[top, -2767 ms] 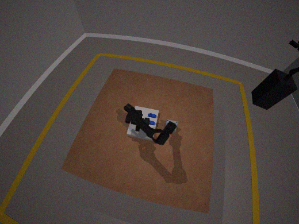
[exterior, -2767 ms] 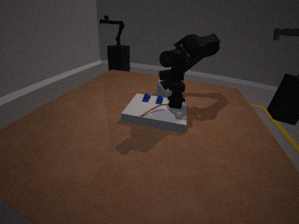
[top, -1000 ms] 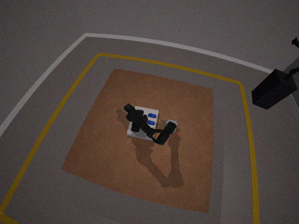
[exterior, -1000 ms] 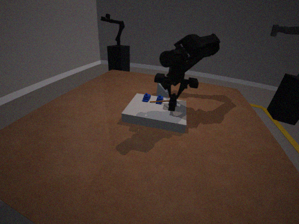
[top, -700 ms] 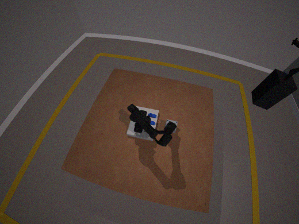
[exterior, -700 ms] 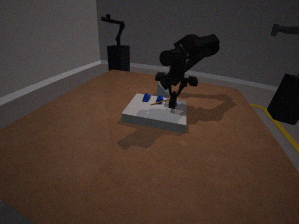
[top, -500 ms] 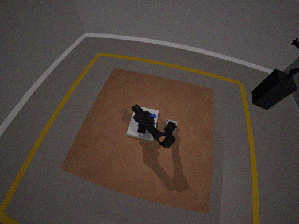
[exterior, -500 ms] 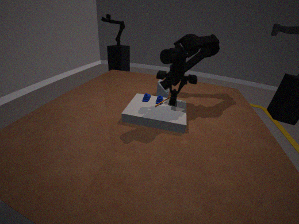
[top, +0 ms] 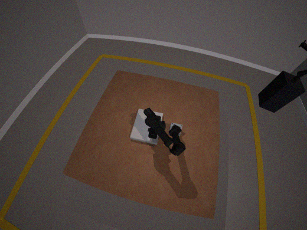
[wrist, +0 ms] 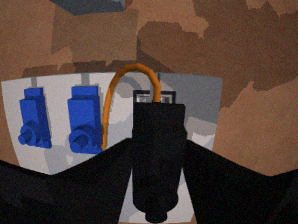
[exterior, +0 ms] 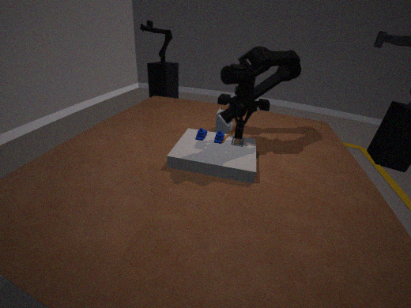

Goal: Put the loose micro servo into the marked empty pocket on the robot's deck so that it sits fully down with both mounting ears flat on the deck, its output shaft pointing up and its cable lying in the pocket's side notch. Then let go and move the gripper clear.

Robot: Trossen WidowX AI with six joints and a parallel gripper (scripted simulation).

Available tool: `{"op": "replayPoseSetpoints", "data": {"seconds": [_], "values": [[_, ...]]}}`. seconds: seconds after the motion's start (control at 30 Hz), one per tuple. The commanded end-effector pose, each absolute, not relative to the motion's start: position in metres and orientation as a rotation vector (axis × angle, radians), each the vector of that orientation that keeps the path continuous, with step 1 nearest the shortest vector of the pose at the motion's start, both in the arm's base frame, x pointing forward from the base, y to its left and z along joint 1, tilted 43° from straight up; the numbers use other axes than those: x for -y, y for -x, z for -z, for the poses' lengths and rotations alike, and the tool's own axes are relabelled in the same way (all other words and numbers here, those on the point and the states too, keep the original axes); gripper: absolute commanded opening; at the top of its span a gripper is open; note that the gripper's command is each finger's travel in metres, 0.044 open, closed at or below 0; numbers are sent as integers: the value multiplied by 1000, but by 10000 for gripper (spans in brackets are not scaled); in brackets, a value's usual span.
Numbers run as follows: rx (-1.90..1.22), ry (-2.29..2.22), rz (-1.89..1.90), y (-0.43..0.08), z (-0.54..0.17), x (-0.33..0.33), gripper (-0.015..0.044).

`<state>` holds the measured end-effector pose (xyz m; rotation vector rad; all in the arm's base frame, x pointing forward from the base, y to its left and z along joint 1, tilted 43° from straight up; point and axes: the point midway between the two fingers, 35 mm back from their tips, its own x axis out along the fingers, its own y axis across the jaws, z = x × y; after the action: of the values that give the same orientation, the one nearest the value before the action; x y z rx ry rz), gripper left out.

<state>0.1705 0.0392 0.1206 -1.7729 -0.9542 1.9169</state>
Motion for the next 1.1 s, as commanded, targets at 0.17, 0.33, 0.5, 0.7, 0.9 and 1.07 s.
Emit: {"op": "replayPoseSetpoints", "data": {"seconds": [0.17, 0.33, 0.5, 0.7, 0.9, 1.07], "values": [[960, 1783, -1916, -168, -114, -46, 0], [960, 1783, -1916, -167, -108, -51, 0], [960, 1782, -1916, -166, -107, -52, 0], [960, 1782, -1915, -166, -107, -52, 0], [961, 1782, -1915, -166, -104, -55, 0], [961, 1783, -1915, -165, -100, -58, 0]]}}
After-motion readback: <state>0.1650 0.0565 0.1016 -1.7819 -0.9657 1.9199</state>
